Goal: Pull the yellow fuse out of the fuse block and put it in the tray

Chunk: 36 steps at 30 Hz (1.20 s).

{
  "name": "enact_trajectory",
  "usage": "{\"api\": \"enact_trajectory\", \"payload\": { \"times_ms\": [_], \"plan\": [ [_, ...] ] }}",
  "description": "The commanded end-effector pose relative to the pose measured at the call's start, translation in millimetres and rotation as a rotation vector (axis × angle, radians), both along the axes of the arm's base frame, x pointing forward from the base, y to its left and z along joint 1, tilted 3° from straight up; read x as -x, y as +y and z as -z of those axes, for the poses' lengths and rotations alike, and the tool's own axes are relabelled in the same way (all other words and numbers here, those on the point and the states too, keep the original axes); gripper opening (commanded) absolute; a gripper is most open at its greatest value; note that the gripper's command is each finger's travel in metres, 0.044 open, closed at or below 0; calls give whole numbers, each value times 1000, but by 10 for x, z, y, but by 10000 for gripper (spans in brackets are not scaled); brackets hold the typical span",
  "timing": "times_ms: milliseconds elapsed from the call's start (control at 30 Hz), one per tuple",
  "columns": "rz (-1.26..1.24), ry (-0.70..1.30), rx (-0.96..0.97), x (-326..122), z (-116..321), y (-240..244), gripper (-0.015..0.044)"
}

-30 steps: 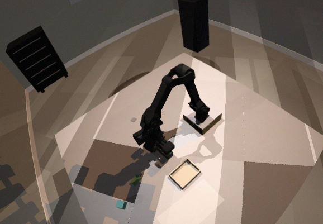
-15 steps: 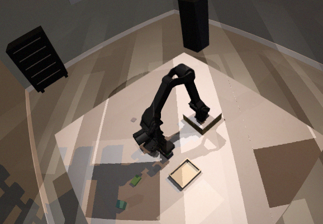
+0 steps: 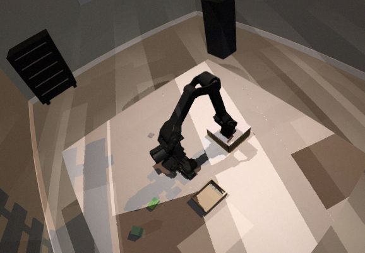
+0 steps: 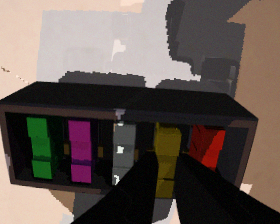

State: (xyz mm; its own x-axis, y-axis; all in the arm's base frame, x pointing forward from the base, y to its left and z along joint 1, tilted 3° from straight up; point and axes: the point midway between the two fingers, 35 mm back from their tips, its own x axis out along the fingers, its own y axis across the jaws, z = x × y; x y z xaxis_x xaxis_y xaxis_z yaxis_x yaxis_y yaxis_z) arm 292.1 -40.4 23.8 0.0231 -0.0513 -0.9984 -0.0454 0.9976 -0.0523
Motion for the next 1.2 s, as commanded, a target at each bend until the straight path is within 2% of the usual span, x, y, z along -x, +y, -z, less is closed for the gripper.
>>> {"api": "enact_trajectory", "payload": {
  "times_ms": [0,1167],
  "plan": [
    [0,-6,2,-9,-45,0,0],
    [-1,-6,4,-5,-218,8,0]
  ]
}}
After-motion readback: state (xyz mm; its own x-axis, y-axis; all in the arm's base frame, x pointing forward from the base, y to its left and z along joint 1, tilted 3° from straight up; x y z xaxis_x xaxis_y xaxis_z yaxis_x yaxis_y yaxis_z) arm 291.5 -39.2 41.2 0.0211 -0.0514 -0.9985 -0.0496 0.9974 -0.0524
